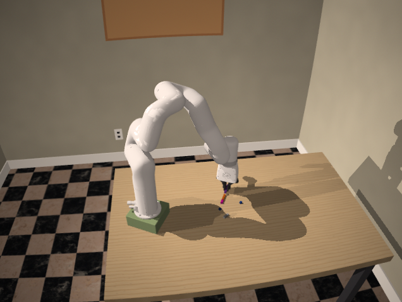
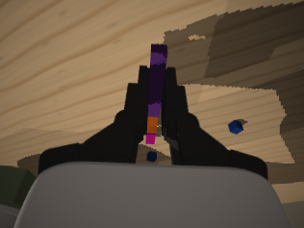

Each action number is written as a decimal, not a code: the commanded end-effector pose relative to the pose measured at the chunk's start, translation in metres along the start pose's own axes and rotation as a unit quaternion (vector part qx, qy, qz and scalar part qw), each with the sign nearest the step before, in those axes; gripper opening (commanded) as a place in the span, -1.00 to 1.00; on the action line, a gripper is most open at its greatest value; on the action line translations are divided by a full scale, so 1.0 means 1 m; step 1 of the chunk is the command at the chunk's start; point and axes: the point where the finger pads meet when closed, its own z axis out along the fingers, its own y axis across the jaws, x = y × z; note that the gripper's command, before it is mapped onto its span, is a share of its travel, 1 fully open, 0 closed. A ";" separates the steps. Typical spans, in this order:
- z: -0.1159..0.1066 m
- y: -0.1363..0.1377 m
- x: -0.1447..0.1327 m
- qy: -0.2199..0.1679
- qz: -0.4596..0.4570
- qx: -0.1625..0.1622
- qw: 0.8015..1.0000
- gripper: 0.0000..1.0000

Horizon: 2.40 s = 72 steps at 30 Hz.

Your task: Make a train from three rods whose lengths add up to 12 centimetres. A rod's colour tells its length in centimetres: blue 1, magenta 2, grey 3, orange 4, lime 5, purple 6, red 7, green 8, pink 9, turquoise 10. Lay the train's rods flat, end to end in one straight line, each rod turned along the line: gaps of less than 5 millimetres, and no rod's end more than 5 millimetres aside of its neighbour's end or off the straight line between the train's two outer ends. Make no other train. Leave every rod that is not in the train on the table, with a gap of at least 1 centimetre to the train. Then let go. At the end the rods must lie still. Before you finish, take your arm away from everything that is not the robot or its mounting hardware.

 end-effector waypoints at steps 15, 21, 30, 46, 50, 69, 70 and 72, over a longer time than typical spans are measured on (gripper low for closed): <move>0.008 0.001 0.001 0.001 0.000 -0.001 1.000 -0.92; 0.010 0.001 0.001 0.001 0.000 -0.001 1.000 -0.92; 0.011 0.001 0.001 0.001 0.000 -0.001 1.000 -0.92; 0.011 0.001 0.001 0.001 0.000 -0.001 1.000 -0.92; 0.011 0.001 0.001 0.001 0.000 -0.001 1.000 -0.92; 0.011 0.001 0.001 0.001 0.000 -0.001 1.000 -0.59; 0.011 0.001 0.001 0.001 0.000 -0.001 1.000 -0.59; 0.011 0.001 0.001 0.001 0.000 -0.001 1.000 -0.51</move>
